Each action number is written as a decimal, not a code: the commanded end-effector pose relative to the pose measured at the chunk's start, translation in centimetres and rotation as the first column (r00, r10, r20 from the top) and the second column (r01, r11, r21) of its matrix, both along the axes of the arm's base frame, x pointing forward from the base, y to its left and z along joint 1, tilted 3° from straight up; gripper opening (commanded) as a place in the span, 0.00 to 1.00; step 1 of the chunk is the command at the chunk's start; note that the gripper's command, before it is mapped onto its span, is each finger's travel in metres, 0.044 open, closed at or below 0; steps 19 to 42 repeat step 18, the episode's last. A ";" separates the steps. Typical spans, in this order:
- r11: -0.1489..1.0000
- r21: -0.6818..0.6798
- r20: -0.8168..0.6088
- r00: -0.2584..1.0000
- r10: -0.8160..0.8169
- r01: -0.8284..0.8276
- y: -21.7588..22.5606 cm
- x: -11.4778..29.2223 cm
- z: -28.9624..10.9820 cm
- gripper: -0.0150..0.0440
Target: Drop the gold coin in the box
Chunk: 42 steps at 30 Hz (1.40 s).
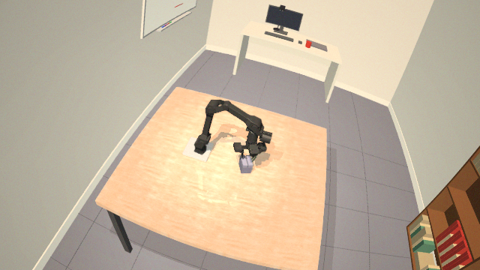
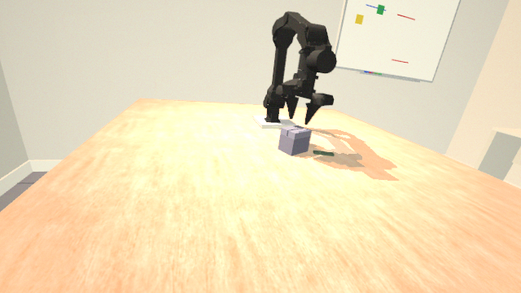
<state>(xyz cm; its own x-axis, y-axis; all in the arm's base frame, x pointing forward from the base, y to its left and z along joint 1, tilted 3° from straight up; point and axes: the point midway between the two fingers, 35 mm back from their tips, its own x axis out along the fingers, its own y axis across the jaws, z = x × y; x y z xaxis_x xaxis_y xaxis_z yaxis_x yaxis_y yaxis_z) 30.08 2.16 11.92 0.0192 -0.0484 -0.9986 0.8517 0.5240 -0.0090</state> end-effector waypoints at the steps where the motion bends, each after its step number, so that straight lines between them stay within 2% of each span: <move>1: 1.000 0.000 0.005 1.000 -0.002 0.002 0.0 0.0 0.9 0.93; 3: 1.000 0.000 0.003 1.000 -0.001 0.001 0.1 -0.1 2.3 1.00; 7: 1.000 0.000 0.000 1.000 0.000 0.000 0.2 -0.5 5.0 1.00; 42: 1.000 0.000 0.000 1.000 0.000 0.000 0.2 -0.5 5.0 1.00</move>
